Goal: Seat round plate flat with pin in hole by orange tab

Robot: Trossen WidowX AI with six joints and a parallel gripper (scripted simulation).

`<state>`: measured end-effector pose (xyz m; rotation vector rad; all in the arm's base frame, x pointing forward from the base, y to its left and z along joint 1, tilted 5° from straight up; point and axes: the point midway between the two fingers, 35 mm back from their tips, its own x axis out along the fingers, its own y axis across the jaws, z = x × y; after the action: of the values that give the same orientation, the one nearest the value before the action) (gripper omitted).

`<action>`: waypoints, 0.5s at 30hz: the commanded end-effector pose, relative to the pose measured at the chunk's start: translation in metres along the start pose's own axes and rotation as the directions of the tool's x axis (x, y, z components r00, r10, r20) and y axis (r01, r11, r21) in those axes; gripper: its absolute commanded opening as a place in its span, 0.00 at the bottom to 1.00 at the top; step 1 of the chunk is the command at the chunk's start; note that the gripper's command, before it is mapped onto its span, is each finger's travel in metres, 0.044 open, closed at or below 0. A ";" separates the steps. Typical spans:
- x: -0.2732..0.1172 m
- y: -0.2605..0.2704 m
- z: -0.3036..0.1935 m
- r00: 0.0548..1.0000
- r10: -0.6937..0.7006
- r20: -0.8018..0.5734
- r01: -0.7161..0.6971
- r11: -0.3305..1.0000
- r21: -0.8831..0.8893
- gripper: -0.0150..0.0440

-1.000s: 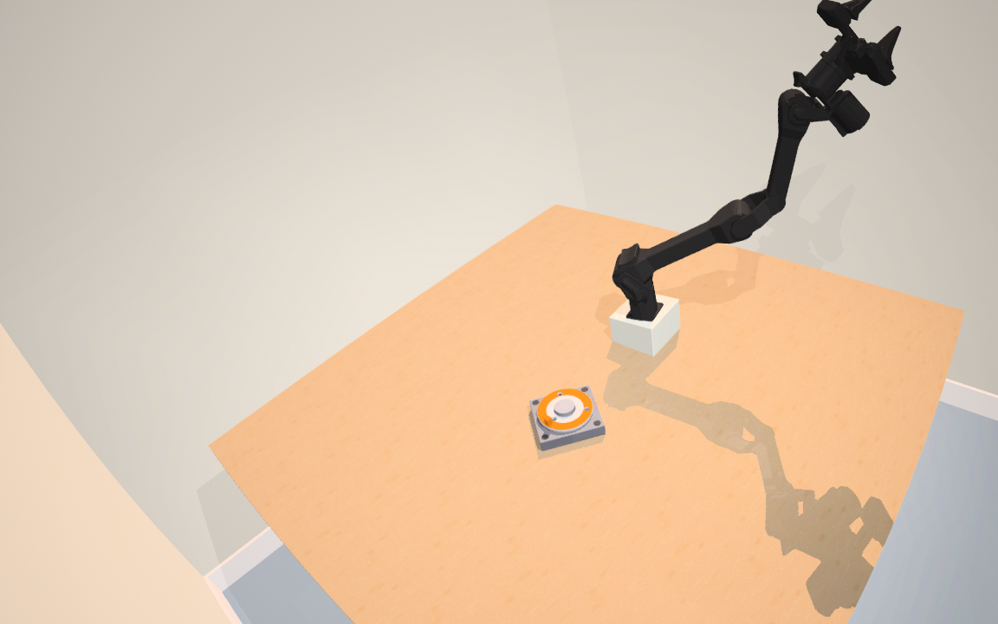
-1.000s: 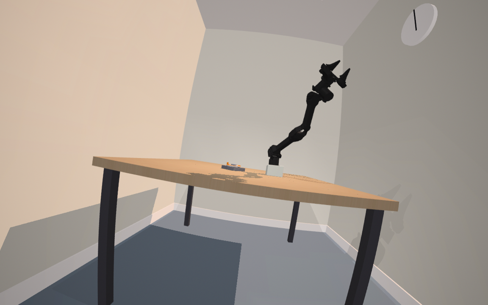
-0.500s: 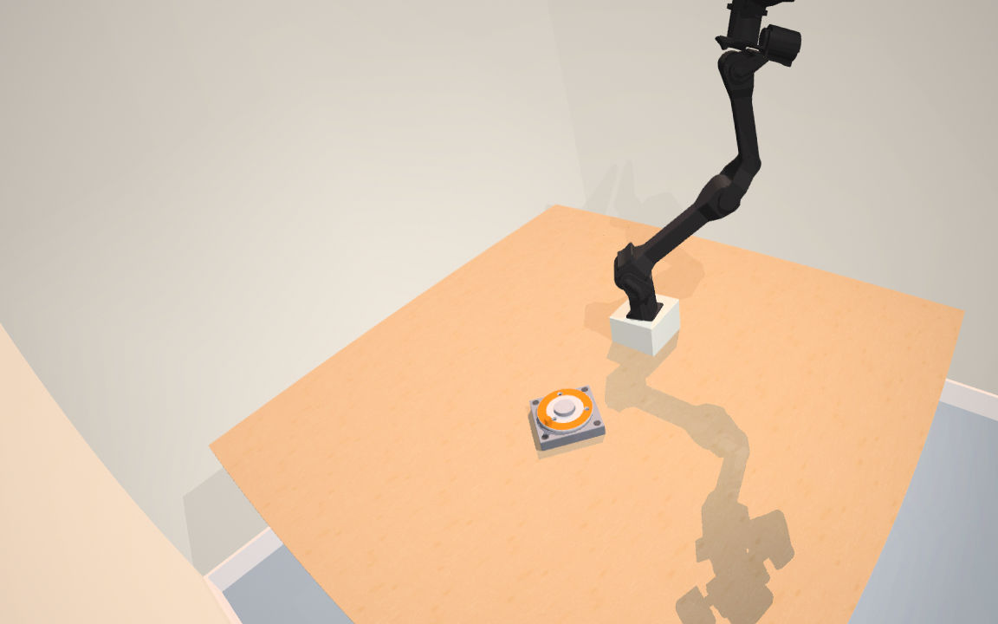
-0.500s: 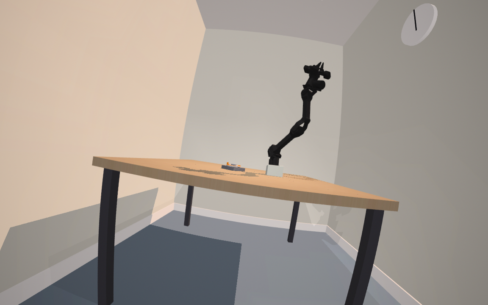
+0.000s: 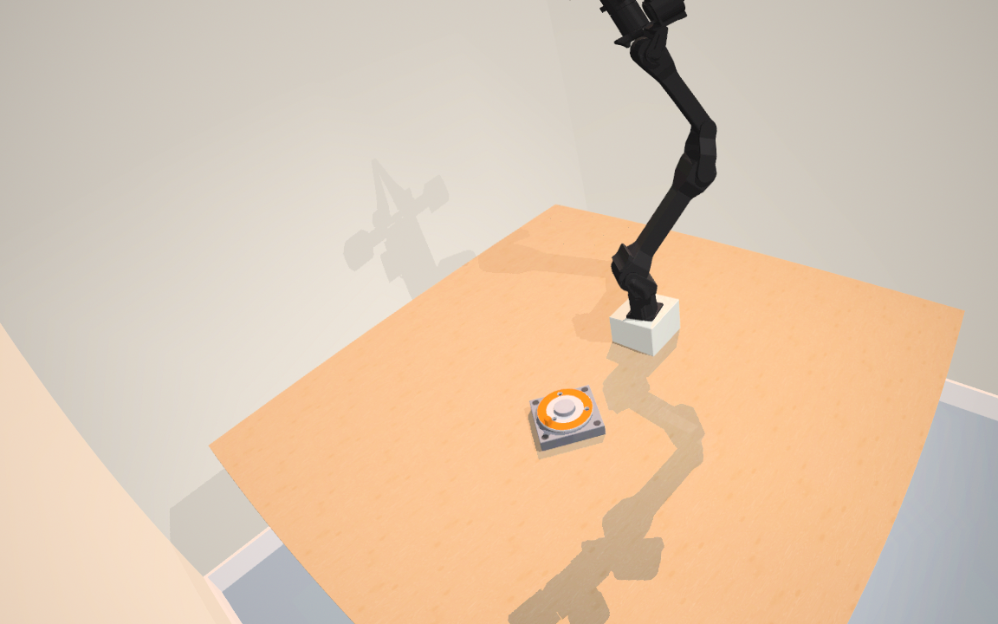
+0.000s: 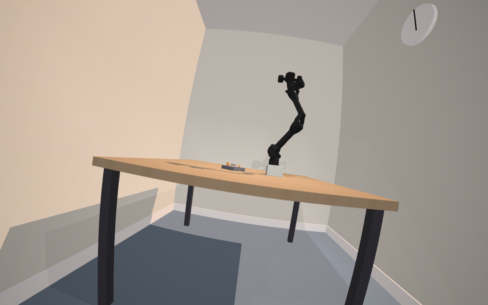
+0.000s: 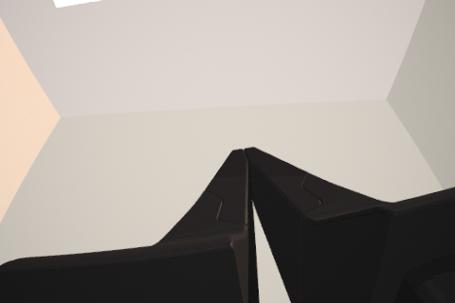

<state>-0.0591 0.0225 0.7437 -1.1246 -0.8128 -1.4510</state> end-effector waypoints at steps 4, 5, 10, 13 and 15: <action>0.009 0.099 -0.066 0.955 0.265 -0.131 -0.244 0.957 0.156 0.25; 0.004 0.125 -0.079 0.926 0.346 -0.155 -0.311 0.927 0.210 0.25; -0.018 0.220 -0.126 0.782 0.571 -0.247 -0.469 0.802 0.370 0.25; -0.039 0.271 -0.147 0.678 0.677 -0.286 -0.529 0.719 0.450 0.25; -0.057 0.304 -0.159 0.595 0.743 -0.307 -0.560 0.657 0.504 0.25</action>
<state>0.1618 -0.1468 0.6446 -0.6838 -0.3101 -0.9047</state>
